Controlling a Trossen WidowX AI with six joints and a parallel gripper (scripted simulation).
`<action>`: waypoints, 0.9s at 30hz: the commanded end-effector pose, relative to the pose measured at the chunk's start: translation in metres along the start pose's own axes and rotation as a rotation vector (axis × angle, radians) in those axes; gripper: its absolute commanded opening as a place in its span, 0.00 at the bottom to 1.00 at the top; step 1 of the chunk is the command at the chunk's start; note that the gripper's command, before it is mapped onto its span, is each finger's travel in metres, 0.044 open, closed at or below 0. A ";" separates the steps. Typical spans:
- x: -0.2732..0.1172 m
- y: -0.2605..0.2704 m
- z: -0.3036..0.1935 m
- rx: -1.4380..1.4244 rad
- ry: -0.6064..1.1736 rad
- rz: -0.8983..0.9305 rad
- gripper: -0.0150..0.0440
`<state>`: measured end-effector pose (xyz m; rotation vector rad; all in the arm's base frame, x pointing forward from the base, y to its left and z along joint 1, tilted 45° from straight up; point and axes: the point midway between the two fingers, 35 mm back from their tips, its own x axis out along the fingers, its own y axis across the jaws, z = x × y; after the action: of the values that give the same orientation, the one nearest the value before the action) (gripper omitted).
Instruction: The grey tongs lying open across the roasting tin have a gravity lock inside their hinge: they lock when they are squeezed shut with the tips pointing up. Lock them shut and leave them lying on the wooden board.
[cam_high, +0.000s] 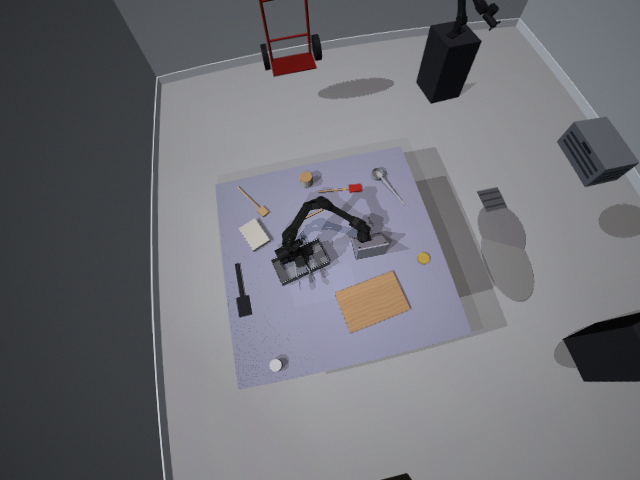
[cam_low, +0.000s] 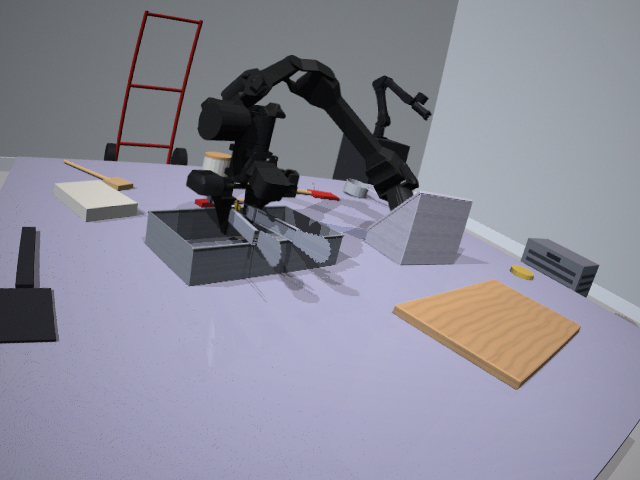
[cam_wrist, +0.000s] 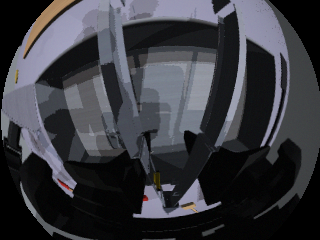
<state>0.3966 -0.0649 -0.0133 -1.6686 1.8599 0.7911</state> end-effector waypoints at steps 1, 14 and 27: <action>0.000 0.000 0.000 0.002 -0.001 0.000 0.53; 0.000 0.000 0.000 0.002 -0.001 0.000 0.38; 0.000 0.000 0.000 0.002 -0.001 0.000 0.10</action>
<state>0.3965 -0.0651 -0.0133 -1.6683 1.8605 0.7913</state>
